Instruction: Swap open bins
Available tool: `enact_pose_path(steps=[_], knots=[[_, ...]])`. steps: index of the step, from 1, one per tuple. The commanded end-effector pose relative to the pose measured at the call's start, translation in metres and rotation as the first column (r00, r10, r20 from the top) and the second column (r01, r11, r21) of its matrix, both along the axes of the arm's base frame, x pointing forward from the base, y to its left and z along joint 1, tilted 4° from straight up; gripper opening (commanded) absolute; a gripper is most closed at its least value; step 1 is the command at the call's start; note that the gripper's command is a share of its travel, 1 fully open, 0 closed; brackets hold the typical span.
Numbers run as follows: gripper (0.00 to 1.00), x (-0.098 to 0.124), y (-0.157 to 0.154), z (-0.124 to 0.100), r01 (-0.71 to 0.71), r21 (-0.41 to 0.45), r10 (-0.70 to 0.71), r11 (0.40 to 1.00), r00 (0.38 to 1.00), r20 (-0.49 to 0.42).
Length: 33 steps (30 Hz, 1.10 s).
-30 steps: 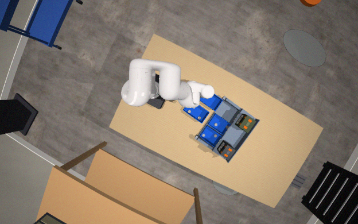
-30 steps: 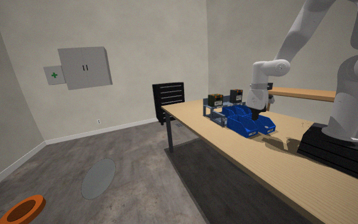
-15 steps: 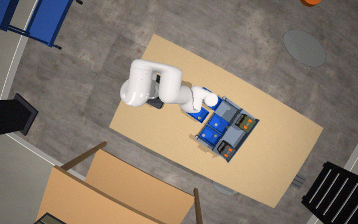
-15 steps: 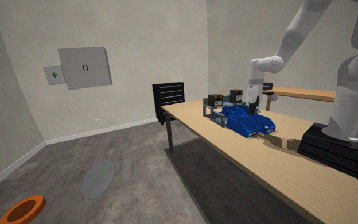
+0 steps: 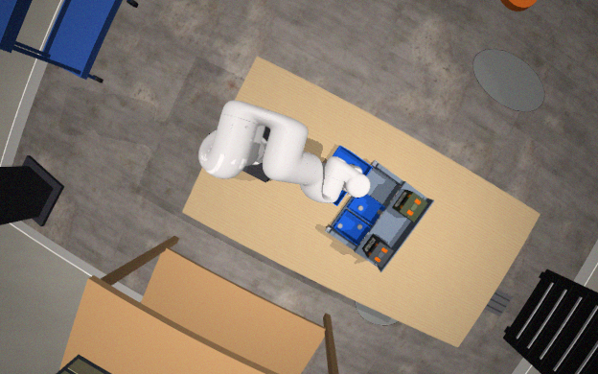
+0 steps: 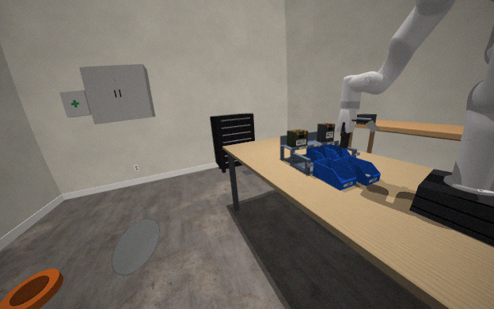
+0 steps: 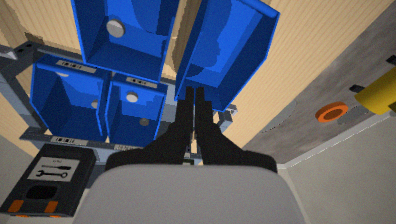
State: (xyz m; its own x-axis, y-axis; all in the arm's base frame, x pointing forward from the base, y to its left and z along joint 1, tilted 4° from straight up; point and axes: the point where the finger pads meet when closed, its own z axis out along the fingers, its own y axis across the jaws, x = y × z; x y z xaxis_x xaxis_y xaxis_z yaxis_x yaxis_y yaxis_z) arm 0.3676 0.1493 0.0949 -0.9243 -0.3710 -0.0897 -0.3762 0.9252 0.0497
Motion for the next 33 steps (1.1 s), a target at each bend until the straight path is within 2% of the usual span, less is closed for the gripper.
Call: enact_pose_path(steps=[1,3,33], knots=[[0.26,0.0031,-0.0009,0.0027,0.273,-0.033,-0.273,0.961,0.962,-0.009],[0.26,0.0031,-0.0009,0.0027,0.325,-0.04,-0.326,0.945,0.945,-0.011],[0.26,0.0031,-0.0009,0.0027,0.325,-0.04,-0.326,0.945,0.945,-0.011]])
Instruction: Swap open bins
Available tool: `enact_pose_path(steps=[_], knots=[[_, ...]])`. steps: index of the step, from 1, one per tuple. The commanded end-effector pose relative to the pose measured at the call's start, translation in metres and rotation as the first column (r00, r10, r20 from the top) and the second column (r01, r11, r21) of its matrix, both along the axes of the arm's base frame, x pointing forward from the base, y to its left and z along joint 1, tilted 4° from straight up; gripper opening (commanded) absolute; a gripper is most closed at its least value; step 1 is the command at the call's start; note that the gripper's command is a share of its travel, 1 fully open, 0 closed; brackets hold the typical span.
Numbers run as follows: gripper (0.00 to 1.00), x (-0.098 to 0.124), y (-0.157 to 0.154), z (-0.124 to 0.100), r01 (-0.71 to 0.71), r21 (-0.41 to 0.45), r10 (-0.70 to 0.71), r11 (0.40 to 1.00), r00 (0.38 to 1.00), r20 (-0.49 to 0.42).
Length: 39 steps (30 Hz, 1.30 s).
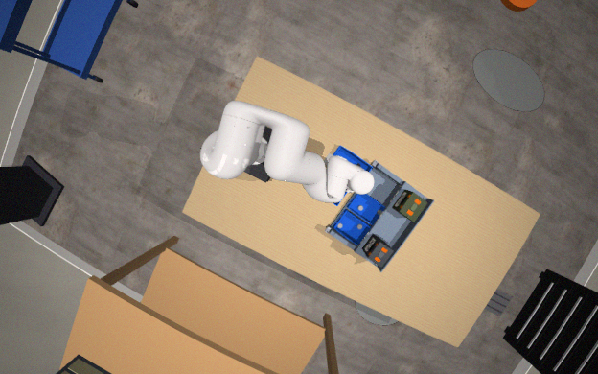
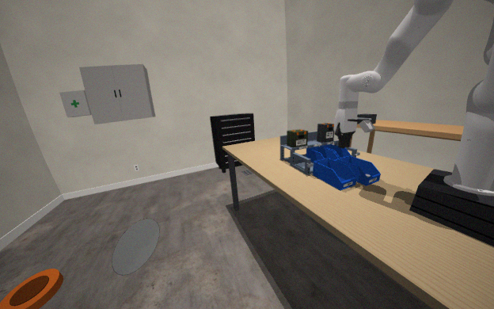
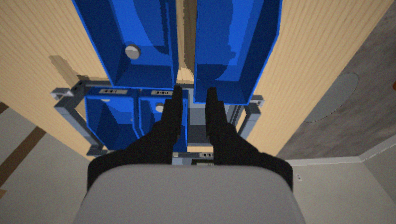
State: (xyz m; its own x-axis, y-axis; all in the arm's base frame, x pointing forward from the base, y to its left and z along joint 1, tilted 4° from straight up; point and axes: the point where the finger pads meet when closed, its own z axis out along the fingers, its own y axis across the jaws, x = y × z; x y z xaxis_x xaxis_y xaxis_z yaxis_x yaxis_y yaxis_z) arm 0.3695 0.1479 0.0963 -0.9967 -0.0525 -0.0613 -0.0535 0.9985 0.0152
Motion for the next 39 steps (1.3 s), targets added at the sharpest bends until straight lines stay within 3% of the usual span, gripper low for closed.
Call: enact_pose_path(steps=[1,17,39], knots=[[0.26,0.001,0.001,0.001,0.0,0.001,0.0,1.0,1.0,0.004],[0.26,0.002,0.001,-0.005,0.0,0.001,0.0,1.0,1.0,0.004],[0.26,0.004,0.002,-0.041,0.0,0.001,0.0,1.0,1.0,0.004]])
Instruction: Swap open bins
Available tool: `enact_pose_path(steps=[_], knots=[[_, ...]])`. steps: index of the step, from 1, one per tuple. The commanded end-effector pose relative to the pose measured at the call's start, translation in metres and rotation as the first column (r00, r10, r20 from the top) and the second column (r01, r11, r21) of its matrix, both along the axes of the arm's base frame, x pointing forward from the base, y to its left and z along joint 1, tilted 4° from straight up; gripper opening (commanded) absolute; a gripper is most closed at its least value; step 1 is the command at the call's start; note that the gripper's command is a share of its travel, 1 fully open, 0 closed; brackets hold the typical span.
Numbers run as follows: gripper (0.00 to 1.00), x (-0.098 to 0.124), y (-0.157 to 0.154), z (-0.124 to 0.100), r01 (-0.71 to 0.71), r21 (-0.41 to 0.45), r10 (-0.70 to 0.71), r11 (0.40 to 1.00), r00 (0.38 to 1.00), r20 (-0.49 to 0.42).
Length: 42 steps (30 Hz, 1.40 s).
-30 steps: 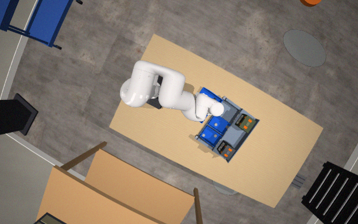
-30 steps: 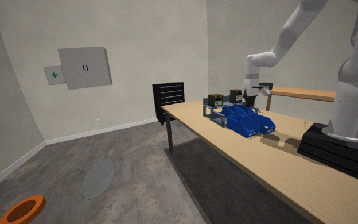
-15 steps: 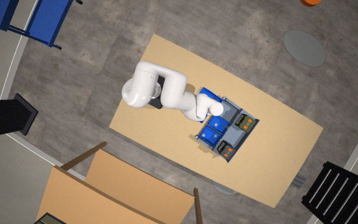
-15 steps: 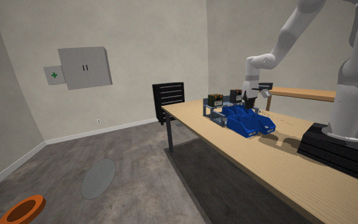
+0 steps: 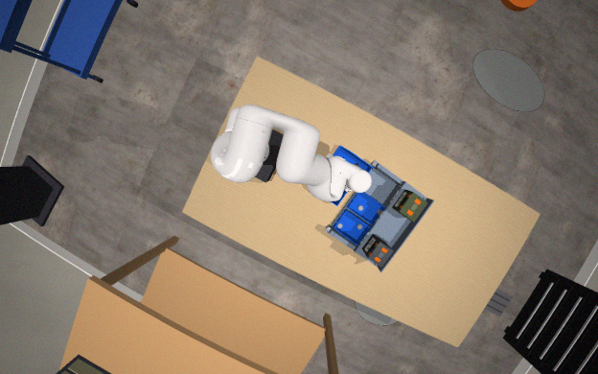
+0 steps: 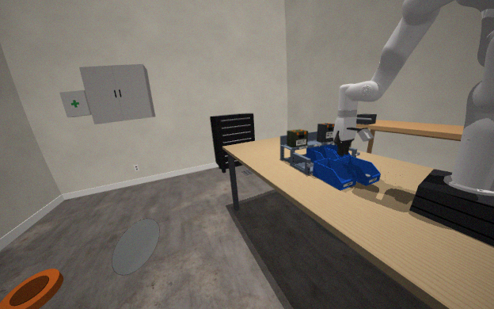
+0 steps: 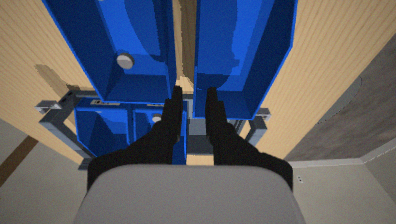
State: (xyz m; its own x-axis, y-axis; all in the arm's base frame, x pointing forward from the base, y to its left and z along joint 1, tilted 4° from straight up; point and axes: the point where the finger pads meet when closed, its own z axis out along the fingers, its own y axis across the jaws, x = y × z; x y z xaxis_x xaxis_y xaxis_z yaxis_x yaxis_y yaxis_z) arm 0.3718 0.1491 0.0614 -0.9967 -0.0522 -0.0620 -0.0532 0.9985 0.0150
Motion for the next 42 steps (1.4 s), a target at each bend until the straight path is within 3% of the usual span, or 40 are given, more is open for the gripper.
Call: enact_pose_path(steps=[1,19,42], knots=[[0.26,0.002,0.001,-0.008,0.0,0.001,0.0,1.0,1.0,0.003],[0.26,0.003,0.001,-0.03,0.0,0.001,0.0,1.0,1.0,0.003],[0.26,0.003,0.002,-0.032,0.0,0.001,0.0,1.0,1.0,0.003]])
